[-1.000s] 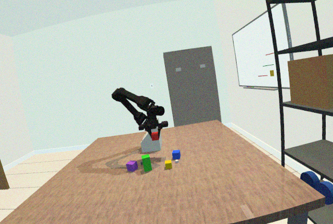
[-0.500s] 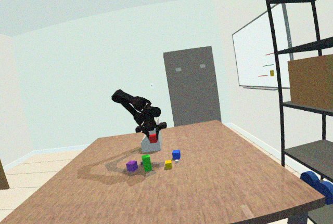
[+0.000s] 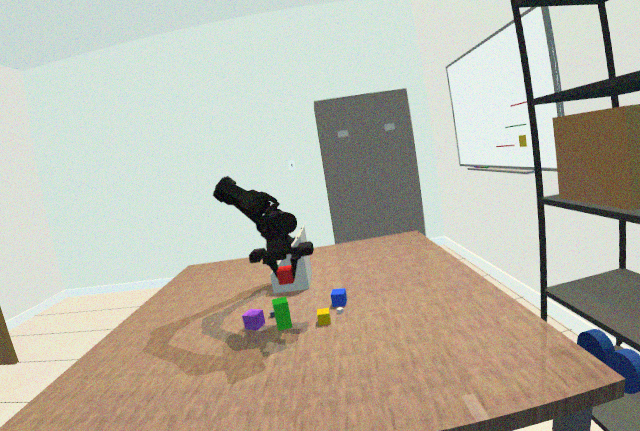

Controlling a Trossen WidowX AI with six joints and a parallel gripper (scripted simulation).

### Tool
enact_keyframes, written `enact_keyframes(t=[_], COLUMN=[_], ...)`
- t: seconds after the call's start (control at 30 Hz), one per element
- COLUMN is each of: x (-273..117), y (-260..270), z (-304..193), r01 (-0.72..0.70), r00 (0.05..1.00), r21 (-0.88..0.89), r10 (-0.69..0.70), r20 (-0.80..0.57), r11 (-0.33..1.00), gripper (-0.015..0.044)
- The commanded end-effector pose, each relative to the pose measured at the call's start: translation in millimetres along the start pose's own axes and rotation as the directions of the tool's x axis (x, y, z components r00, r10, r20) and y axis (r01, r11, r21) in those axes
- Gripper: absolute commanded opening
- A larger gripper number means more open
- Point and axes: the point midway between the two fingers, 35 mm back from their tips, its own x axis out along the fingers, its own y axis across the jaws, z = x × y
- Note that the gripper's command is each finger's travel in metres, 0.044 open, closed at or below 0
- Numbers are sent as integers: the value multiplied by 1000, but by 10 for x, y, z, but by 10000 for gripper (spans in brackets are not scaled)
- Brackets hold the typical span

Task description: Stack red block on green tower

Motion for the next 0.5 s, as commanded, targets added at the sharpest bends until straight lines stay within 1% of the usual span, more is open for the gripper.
enact_keyframes(t=[0.0, 0.23, 0.47], x=[10, 53, 115], y=[-66, -217, -236], z=[166, 418, 434], r01=[8, 17, 18], r00=[1000, 1000, 1000], r21=[-3, 0, 0], r10=[-8, -17, -18], r20=[5, 4, 4], r11=[1000, 1000, 1000], gripper=[0, 0, 0])
